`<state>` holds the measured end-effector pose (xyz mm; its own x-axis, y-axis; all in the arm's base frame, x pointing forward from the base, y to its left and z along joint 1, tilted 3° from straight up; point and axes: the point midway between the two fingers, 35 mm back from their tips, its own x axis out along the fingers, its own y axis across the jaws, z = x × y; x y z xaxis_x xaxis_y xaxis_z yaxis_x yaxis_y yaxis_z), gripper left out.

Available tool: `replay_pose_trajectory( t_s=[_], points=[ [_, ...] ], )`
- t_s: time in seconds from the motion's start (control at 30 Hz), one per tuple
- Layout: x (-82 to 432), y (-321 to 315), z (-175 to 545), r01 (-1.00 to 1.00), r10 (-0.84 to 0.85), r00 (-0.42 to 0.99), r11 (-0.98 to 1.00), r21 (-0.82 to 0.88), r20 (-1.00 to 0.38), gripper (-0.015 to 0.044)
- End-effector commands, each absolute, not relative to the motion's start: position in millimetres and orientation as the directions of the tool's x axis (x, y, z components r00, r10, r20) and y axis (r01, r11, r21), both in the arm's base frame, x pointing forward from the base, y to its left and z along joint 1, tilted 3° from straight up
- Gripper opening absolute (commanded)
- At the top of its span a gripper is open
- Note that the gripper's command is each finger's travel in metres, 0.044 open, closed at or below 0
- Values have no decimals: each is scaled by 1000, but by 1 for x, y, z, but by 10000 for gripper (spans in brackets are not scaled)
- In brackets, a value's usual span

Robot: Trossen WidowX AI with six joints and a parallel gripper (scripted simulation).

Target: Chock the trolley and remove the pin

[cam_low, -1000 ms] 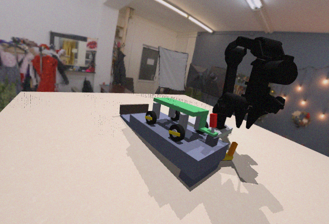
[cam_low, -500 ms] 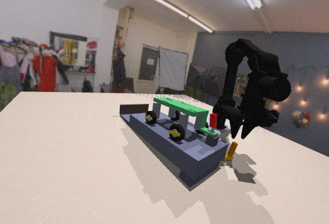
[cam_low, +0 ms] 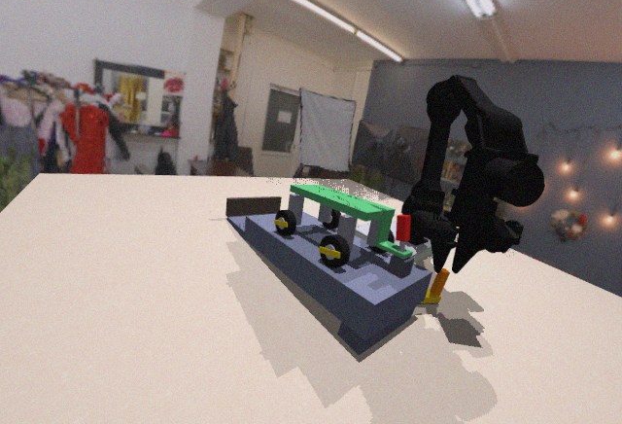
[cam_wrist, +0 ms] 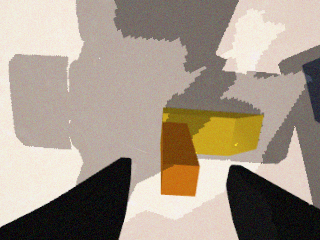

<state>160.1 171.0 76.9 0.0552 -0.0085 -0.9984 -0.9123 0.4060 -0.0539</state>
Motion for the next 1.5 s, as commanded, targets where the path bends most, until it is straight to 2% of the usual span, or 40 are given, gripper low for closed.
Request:
replay_pose_trajectory(
  t_s=[0.0, 0.97, 1.13, 1.47],
  points=[
    [160, 169, 68, -914, -20, 53, 403, -56, -998, 190],
    [161, 168, 39, -914, -20, 53, 403, -56, -998, 190],
    [161, 170, 42, -912, -12, 53, 406, -53, -999, 59],
    [161, 170, 49, -913, -14, 53, 405, -54, -999, 0]
  ],
)
